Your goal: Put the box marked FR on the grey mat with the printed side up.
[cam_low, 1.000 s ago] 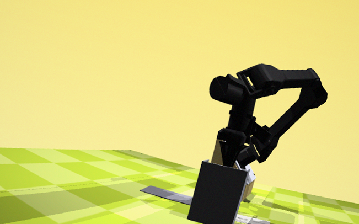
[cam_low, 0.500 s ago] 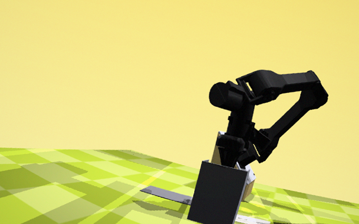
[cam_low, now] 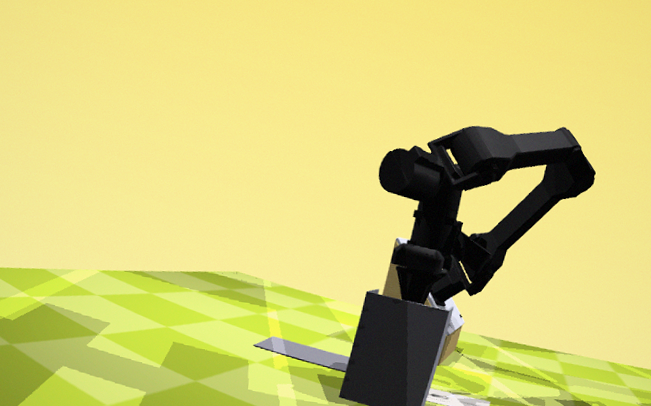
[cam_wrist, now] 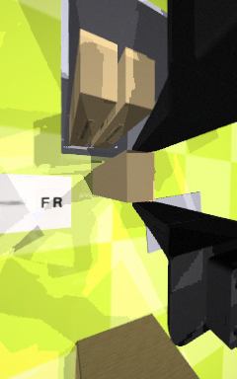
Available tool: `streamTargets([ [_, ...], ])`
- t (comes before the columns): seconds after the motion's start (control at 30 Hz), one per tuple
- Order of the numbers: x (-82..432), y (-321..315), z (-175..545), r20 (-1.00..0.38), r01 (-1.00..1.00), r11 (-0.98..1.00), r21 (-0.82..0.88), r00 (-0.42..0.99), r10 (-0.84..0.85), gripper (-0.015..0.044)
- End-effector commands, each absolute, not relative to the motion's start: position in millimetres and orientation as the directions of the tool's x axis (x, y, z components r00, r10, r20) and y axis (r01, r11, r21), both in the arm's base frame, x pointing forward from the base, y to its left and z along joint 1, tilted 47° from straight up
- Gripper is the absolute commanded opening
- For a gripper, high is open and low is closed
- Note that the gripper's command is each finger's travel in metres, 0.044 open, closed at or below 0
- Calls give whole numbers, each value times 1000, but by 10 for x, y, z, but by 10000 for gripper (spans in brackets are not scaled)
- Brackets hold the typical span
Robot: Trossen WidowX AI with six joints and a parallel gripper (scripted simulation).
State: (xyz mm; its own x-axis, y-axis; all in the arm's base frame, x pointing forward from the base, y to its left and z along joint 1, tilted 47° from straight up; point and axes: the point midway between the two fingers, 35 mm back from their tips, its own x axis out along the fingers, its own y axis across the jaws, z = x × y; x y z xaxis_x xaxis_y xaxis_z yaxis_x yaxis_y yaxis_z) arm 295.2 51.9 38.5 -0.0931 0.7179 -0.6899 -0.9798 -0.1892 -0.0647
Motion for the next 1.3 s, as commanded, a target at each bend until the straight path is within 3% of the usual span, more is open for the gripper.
streamTargets([
  [0.0,2952,519,386,-690,-980,-190,-65,-94,718,152],
  [1.27,2775,18,130,-698,-975,-205,-84,-89,711,152],
])
